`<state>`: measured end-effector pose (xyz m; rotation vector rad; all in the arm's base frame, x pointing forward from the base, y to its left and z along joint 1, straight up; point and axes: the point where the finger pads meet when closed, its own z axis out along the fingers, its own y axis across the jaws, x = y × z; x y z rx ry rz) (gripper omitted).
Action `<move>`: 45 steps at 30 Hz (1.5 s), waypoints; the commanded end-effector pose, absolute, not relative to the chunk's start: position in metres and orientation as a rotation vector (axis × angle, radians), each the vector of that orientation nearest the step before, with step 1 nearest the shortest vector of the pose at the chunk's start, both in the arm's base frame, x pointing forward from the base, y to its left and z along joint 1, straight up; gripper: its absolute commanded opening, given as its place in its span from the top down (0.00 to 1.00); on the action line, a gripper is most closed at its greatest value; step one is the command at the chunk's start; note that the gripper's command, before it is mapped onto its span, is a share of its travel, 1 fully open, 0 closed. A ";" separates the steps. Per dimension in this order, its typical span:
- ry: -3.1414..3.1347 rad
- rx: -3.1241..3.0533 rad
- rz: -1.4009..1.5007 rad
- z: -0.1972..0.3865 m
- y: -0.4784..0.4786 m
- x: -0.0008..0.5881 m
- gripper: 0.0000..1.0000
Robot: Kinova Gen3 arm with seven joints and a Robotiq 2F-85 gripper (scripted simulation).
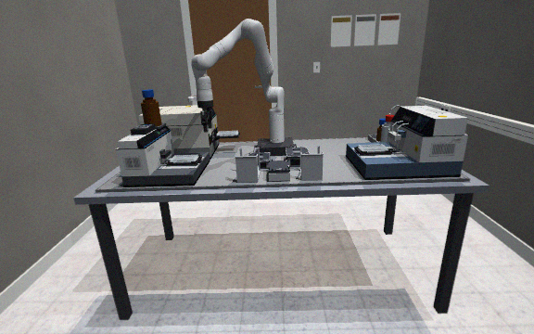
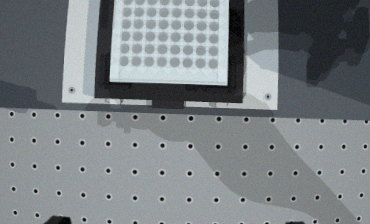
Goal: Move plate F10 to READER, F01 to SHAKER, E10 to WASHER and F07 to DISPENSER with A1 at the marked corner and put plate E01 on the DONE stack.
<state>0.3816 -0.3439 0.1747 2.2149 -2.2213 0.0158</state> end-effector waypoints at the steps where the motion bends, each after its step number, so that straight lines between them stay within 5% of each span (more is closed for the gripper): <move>1: -2.226 2.216 0.001 0.172 -0.353 0.383 0.00; 45: -2.233 2.201 0.009 0.174 -0.422 0.392 0.00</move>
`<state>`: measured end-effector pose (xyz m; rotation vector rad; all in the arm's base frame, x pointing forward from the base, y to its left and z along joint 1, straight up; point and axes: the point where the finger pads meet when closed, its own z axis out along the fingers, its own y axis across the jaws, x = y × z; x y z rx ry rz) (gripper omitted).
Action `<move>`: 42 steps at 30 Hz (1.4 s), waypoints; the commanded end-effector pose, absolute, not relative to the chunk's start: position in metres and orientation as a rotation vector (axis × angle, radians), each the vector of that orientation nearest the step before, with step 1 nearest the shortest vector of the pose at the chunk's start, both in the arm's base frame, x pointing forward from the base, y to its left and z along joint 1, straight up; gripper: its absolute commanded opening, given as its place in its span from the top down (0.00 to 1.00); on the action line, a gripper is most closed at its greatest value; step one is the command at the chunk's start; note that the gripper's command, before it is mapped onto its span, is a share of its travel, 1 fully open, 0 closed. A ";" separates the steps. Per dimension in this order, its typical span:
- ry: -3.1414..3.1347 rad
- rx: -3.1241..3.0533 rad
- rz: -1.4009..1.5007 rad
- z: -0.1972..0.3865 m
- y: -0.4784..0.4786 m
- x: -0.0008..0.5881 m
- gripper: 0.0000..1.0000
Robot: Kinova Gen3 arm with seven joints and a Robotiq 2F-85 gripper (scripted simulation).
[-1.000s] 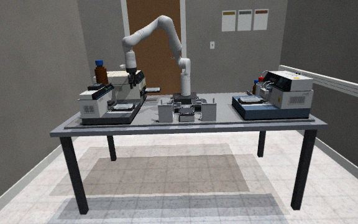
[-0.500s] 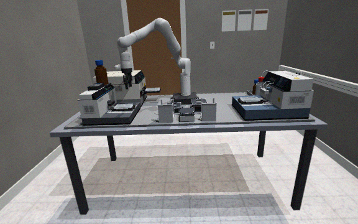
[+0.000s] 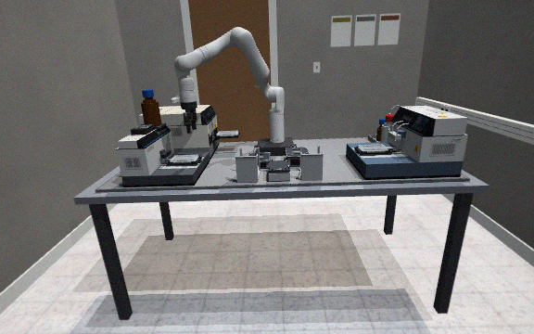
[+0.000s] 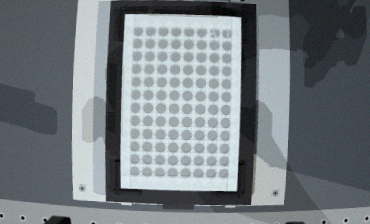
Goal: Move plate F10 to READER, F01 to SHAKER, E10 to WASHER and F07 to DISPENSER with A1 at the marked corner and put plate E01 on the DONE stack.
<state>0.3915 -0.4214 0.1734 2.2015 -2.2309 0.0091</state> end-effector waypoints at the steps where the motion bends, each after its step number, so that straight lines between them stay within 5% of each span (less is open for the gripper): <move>1: -2.233 2.201 0.009 0.174 -0.422 0.392 0.00; 42: -2.232 2.212 0.002 0.173 -0.460 0.392 0.00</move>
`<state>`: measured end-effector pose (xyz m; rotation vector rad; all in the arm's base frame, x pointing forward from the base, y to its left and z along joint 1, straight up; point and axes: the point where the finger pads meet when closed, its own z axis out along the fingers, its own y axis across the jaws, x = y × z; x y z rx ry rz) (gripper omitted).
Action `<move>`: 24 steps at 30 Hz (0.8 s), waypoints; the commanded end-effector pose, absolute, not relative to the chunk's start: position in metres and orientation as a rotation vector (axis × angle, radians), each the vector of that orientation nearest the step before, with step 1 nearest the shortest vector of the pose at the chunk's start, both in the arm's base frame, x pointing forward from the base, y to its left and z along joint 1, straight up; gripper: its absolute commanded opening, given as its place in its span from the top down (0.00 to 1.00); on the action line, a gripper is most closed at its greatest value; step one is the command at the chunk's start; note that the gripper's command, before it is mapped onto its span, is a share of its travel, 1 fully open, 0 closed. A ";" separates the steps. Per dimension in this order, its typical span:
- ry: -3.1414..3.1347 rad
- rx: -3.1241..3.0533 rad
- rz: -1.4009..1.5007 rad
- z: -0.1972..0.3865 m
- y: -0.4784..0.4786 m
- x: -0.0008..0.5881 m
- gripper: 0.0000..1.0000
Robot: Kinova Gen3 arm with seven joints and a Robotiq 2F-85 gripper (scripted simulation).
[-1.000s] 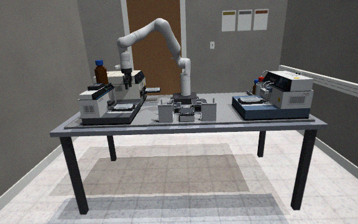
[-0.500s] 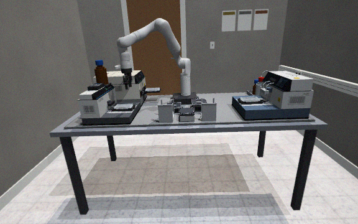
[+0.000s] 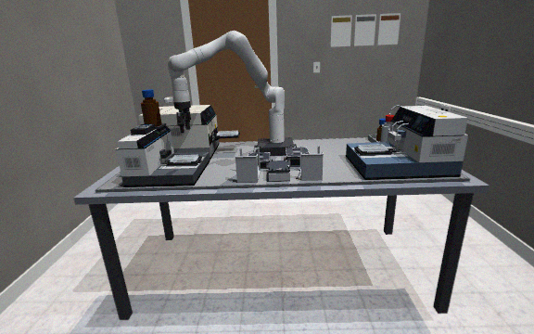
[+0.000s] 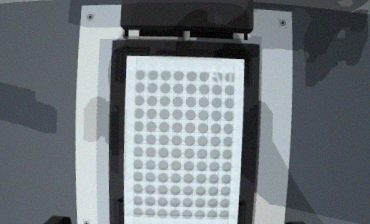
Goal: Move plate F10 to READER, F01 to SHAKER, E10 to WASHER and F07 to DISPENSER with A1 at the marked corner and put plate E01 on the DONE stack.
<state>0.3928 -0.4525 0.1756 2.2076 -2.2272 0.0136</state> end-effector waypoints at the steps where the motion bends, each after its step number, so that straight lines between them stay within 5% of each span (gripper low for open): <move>1: -2.232 2.212 0.002 0.173 -0.464 0.392 0.00; 24: -2.234 2.204 0.008 0.171 -0.478 0.392 0.00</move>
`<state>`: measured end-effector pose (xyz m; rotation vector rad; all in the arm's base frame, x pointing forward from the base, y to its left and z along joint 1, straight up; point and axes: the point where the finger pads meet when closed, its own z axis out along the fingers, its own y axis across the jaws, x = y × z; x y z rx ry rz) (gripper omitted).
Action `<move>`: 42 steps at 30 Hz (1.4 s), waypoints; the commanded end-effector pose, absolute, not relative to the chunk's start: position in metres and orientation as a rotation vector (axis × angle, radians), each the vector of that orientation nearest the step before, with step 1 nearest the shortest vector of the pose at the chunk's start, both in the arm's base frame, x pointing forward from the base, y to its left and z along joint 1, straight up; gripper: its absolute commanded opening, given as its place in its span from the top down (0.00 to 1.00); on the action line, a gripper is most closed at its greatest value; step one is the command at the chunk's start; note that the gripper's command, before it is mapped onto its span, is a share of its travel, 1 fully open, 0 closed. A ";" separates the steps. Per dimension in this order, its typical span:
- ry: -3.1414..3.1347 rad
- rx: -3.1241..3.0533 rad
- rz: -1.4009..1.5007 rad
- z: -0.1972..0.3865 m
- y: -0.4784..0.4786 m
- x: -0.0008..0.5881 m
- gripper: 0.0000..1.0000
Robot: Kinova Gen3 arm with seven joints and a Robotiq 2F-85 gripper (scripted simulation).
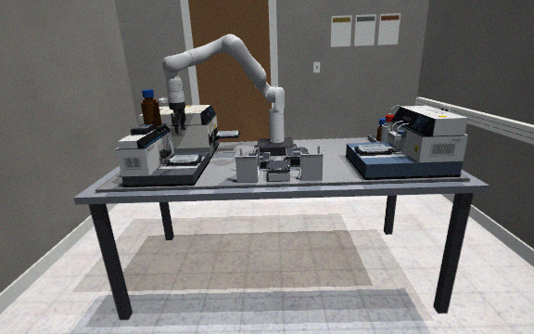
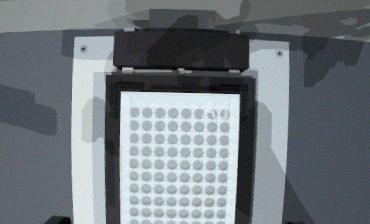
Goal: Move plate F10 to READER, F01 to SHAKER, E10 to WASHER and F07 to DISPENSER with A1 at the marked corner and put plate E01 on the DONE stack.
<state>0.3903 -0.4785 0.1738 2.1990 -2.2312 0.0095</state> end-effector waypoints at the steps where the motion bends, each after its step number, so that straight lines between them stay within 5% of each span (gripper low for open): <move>1: -2.234 2.205 0.011 0.169 -0.478 0.392 0.00; 42: -2.233 2.203 0.011 0.122 -0.479 0.391 0.00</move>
